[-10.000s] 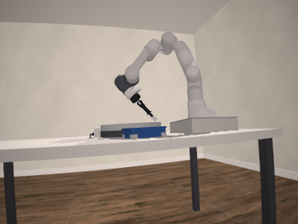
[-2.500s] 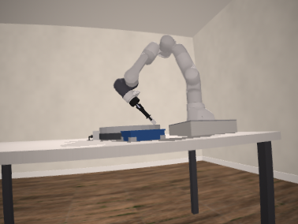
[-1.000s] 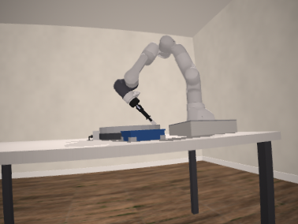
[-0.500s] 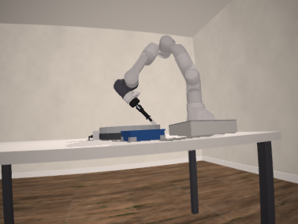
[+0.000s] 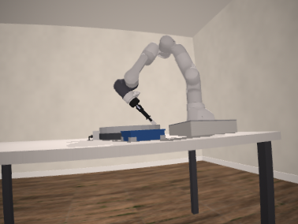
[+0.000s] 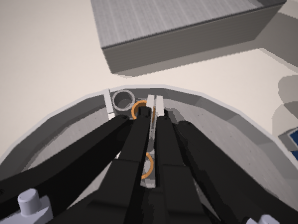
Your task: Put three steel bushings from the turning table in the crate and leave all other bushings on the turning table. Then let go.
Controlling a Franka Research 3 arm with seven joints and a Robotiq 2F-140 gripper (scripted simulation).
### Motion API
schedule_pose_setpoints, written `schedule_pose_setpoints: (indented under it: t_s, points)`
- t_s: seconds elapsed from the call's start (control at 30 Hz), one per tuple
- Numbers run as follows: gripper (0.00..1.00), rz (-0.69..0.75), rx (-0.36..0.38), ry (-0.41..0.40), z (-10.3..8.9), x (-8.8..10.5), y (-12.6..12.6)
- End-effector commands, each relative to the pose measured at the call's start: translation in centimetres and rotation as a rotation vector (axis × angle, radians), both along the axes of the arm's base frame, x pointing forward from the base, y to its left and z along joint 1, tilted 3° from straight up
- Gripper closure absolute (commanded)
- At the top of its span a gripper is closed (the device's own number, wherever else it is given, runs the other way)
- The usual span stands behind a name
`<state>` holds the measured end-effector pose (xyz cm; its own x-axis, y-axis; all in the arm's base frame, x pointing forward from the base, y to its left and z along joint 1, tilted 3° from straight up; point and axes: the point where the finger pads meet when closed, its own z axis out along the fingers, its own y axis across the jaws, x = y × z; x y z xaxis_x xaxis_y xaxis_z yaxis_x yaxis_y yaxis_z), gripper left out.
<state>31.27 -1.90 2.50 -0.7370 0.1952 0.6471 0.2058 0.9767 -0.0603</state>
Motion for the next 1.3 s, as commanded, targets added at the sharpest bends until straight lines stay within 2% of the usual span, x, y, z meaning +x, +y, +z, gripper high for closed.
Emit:
schedule_pose_setpoints:
  t_s: [0.0,0.47,0.87,1.27]
  points:
    - [1.00,-0.001,-0.006,0.000,-0.1,0.0,-0.2]
    - [1.00,-0.001,-0.006,0.000,0.4,0.0,-0.2]
    - [1.00,-0.001,-0.006,0.000,5.2,0.1,0.0]
    - [1.00,-0.001,-0.006,0.000,5.7,0.1,0.1]
